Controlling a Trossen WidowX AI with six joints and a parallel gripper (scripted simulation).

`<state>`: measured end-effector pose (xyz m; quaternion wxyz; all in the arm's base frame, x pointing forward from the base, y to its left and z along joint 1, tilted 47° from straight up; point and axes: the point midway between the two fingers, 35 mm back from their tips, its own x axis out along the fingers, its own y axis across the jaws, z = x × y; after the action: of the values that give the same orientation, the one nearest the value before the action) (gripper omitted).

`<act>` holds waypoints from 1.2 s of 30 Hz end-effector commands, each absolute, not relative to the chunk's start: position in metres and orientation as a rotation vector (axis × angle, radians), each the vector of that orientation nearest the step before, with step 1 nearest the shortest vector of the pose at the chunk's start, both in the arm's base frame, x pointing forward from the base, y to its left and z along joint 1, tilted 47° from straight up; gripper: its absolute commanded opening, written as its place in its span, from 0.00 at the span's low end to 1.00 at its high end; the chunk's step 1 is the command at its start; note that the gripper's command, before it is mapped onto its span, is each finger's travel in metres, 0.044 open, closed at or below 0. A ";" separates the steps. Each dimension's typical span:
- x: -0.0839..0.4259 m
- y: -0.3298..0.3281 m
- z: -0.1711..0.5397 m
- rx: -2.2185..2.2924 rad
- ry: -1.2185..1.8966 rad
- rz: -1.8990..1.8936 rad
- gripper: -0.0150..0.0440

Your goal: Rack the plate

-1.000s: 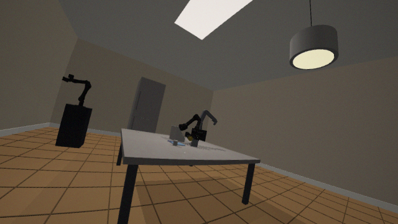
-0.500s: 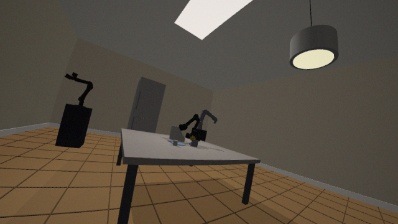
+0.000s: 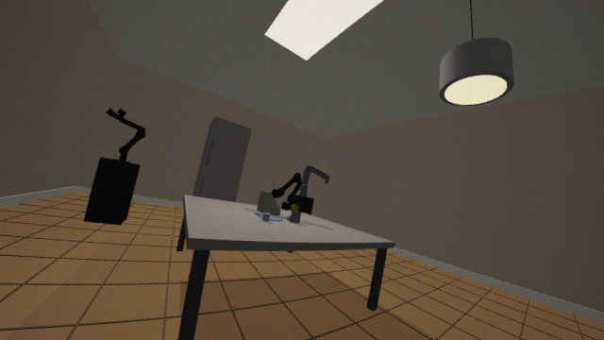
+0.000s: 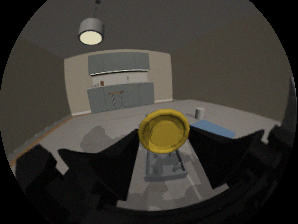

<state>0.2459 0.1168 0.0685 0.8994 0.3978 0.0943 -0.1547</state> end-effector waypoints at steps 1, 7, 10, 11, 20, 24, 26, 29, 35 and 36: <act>0.244 0.115 0.069 0.819 0.184 -0.321 0.25; 0.246 0.117 0.066 0.820 0.185 -0.321 0.25; 0.248 0.120 0.062 0.821 0.186 -0.321 0.25; 0.249 0.121 0.060 0.822 0.186 -0.321 0.25; 0.254 0.128 0.047 0.822 0.189 -0.320 0.25; 0.256 0.130 0.042 0.822 0.190 -0.321 0.25; 0.256 0.131 0.042 0.821 0.190 -0.323 0.25; 0.255 0.141 0.034 0.818 0.192 -0.324 0.25; 0.255 0.142 0.032 0.813 0.200 -0.319 0.25; 0.255 0.142 0.032 0.813 0.200 -0.319 0.25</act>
<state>0.2546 0.1434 0.0307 0.9013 0.3929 0.0973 -0.1542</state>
